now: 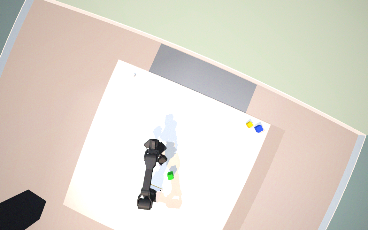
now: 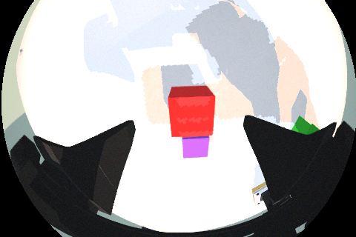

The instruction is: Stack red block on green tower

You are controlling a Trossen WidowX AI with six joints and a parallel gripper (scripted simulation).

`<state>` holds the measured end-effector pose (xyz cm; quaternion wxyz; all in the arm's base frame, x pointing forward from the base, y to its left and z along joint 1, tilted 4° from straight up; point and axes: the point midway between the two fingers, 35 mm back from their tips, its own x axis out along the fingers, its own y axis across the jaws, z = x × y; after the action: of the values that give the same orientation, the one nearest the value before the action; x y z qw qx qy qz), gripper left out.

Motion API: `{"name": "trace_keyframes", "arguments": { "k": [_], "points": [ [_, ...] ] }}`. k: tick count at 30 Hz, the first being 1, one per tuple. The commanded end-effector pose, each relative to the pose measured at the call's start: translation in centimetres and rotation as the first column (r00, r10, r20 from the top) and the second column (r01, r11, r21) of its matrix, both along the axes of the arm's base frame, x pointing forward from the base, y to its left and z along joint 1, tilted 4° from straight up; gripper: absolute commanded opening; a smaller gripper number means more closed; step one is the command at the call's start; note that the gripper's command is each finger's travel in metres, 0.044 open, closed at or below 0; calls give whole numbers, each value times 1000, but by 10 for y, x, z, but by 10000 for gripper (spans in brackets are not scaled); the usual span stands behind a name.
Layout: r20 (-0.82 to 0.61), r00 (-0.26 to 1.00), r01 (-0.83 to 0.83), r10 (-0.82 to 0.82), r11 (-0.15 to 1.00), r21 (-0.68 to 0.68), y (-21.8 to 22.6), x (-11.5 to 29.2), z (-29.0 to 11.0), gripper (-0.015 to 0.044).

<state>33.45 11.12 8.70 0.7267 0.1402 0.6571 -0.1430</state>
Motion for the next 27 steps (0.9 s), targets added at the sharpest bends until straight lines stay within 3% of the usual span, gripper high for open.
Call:
{"name": "trace_keyframes", "arguments": {
  "k": [1,27],
  "points": [
    [-3,1000,-3,3,1000,-5,-1,0,-7,440],
    [-3,1000,-3,3,1000,-5,-2,2,-40,440]
  ]
}}
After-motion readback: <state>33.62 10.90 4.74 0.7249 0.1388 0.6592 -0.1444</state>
